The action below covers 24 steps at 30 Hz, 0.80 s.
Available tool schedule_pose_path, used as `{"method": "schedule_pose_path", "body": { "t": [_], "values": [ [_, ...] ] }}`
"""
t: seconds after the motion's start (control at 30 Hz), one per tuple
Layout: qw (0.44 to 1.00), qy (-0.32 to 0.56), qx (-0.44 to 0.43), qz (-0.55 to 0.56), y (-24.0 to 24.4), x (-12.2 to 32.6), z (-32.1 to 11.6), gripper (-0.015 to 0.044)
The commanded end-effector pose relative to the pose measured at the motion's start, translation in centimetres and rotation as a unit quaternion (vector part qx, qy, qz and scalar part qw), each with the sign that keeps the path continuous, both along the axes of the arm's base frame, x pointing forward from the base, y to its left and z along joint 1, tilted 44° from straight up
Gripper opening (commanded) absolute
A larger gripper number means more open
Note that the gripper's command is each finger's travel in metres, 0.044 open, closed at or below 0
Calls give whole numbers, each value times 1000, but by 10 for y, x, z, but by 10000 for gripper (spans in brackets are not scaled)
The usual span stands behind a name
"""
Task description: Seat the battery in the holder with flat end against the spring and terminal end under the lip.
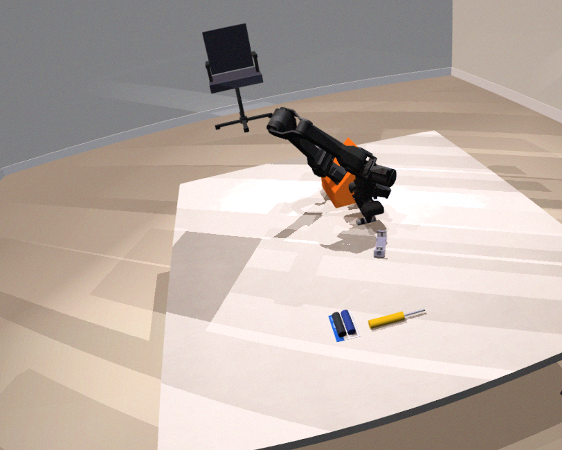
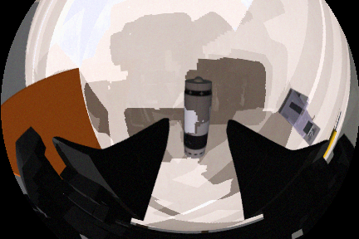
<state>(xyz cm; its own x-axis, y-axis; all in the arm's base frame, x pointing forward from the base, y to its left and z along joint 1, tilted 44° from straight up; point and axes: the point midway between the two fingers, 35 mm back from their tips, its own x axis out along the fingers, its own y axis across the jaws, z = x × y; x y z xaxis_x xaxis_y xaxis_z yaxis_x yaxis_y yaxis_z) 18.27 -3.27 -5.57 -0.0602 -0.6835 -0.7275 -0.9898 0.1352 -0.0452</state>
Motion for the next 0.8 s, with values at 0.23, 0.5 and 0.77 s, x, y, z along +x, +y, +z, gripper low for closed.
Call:
{"method": "schedule_pose_path", "body": {
  "t": [0.23,0.5,0.77],
  "values": [
    [1000,2,-4,2,-11,-3,-10,226],
    [1000,2,-4,2,-11,-3,-10,74],
    [1000,2,-3,3,-4,-1,-3,63]
  ]
}}
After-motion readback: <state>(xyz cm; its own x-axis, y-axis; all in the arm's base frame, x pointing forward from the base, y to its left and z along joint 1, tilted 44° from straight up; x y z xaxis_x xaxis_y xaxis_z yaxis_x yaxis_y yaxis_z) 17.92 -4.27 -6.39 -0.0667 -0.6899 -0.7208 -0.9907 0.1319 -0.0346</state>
